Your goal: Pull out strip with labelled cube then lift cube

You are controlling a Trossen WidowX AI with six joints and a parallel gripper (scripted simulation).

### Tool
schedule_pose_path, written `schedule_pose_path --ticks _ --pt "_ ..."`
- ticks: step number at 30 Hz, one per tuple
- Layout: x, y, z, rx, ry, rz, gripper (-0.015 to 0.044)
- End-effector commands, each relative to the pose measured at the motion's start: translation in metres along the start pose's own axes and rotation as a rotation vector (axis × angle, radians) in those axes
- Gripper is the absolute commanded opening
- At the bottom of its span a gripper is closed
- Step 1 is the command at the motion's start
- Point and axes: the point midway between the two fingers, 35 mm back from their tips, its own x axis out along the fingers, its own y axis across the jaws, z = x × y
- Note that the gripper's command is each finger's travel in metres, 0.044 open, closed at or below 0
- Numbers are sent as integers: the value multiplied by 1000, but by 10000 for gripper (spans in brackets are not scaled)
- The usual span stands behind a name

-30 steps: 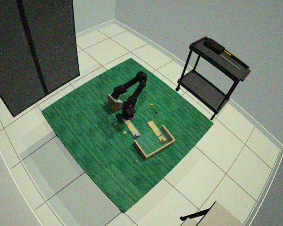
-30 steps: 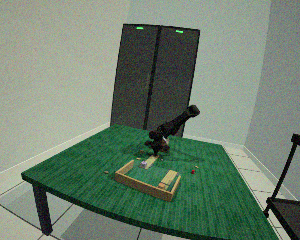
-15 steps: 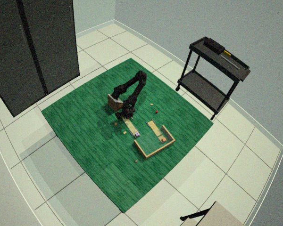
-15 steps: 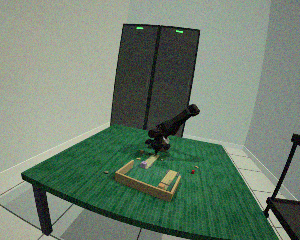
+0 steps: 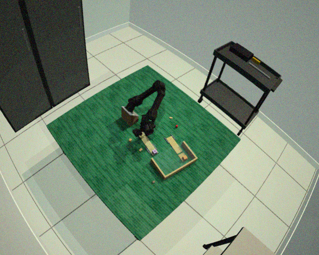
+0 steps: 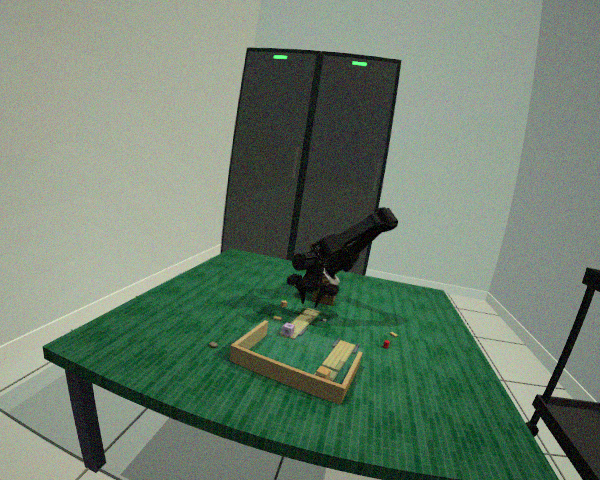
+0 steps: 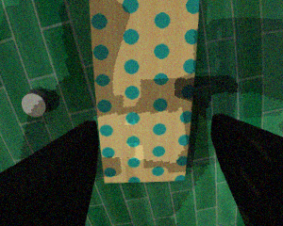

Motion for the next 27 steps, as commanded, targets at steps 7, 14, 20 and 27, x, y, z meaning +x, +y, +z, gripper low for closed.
schedule_pose_path --ticks 7,14,20,27 --pt "-4 -3 38 5 -5 3 440" --pt "-8 -5 66 4 -6 3 440" --pt "-10 -6 89 3 -7 3 440" --pt "-14 -7 117 2 -8 3 440"
